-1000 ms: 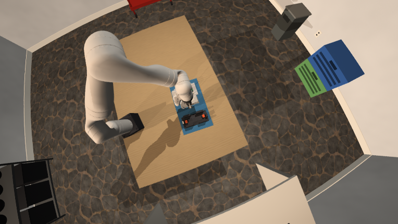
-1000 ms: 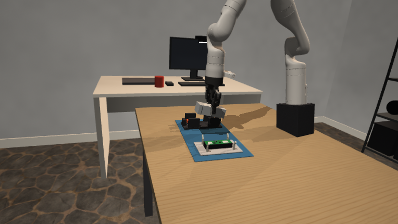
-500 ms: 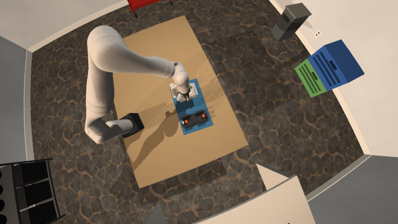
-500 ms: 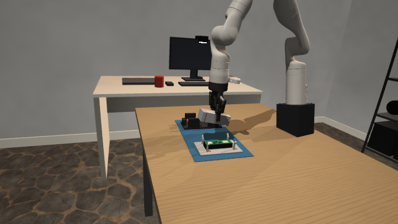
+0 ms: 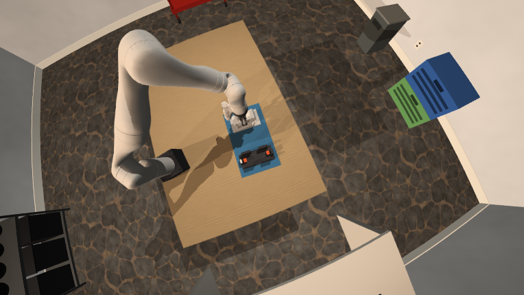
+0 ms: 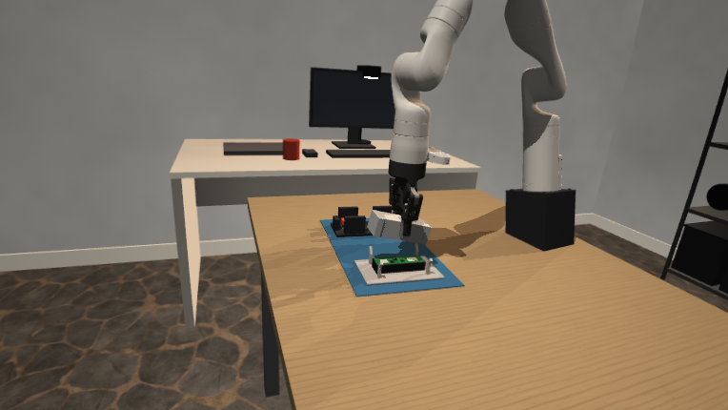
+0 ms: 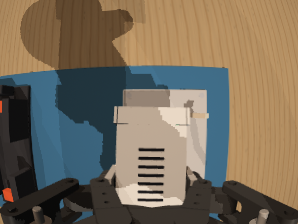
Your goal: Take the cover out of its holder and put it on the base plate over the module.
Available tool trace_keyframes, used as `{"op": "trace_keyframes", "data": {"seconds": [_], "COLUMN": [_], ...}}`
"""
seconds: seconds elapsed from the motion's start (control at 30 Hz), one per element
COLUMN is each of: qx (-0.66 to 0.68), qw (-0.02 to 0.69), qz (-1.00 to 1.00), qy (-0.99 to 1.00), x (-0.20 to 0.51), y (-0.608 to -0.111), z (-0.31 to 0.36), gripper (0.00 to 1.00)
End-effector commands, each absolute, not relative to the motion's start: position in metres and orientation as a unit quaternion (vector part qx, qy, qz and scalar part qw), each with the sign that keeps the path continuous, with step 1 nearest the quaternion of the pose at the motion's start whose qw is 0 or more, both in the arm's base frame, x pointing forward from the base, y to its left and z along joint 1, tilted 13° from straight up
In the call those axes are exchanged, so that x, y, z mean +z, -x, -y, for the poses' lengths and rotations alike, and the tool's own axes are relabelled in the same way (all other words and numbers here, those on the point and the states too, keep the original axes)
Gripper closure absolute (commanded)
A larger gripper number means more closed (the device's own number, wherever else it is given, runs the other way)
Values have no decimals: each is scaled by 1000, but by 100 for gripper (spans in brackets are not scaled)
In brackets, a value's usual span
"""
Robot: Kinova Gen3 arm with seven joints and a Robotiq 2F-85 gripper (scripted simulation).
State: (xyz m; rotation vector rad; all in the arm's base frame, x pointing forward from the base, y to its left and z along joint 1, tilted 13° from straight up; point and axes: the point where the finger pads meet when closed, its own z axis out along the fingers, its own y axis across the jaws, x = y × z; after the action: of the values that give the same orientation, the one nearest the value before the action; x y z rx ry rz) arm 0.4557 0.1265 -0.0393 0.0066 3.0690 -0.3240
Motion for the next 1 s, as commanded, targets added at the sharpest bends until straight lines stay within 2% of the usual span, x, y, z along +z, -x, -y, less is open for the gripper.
{"op": "trace_keyframes", "data": {"seconds": [0.0, 0.97], "qx": [-108, -108], "qw": [26, 26], "qz": [-994, -994], "qy": [10, 10], "x": [-48, -61], "y": [-453, -453], "z": [-141, -144], "gripper": [100, 100]}}
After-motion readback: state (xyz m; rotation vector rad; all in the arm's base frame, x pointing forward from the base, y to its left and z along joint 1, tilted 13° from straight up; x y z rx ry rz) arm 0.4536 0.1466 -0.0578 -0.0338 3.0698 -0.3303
